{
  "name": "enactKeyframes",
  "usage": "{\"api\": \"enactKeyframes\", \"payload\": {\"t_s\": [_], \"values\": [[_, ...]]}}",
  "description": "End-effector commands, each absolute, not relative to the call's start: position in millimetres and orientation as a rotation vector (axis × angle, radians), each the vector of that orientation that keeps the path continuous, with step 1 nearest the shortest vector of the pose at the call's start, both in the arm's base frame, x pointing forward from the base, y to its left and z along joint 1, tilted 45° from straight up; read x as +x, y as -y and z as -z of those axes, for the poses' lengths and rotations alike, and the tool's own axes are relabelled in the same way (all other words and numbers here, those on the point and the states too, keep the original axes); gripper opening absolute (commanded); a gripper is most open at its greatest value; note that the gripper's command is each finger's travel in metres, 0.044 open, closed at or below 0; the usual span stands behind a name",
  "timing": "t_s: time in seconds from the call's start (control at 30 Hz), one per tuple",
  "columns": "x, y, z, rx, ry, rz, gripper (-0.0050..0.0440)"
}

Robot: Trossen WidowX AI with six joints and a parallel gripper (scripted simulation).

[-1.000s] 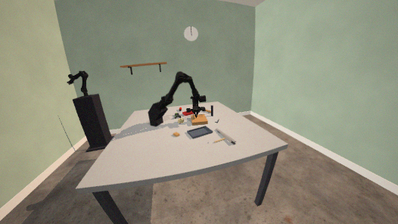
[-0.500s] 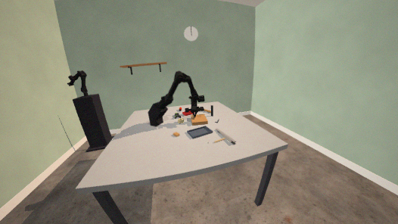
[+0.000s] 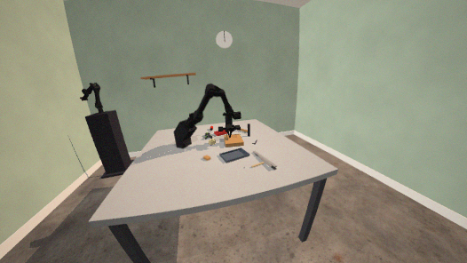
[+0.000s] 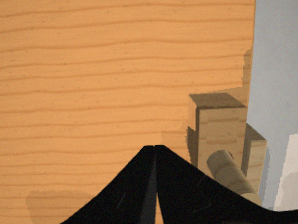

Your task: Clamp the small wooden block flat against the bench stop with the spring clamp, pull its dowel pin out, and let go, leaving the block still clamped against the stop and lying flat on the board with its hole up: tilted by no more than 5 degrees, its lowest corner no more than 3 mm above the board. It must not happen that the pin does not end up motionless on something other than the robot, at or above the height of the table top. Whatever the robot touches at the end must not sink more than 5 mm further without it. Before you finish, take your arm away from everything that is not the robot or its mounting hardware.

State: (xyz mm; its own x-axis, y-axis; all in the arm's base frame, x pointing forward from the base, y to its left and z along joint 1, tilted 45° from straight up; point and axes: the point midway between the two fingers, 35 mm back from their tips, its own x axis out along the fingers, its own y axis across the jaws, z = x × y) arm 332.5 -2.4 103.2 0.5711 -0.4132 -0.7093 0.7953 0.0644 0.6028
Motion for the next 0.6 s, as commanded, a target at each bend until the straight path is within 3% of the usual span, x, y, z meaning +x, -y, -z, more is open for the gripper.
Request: {"api": "enactKeyframes", "payload": {"t_s": [0.0, 0.57], "values": [[329, -1, -108, 1.186, -0.397, 0.95, 0.0], [302, -23, -142, 1.18, -0.402, 0.957, 0.0]]}}
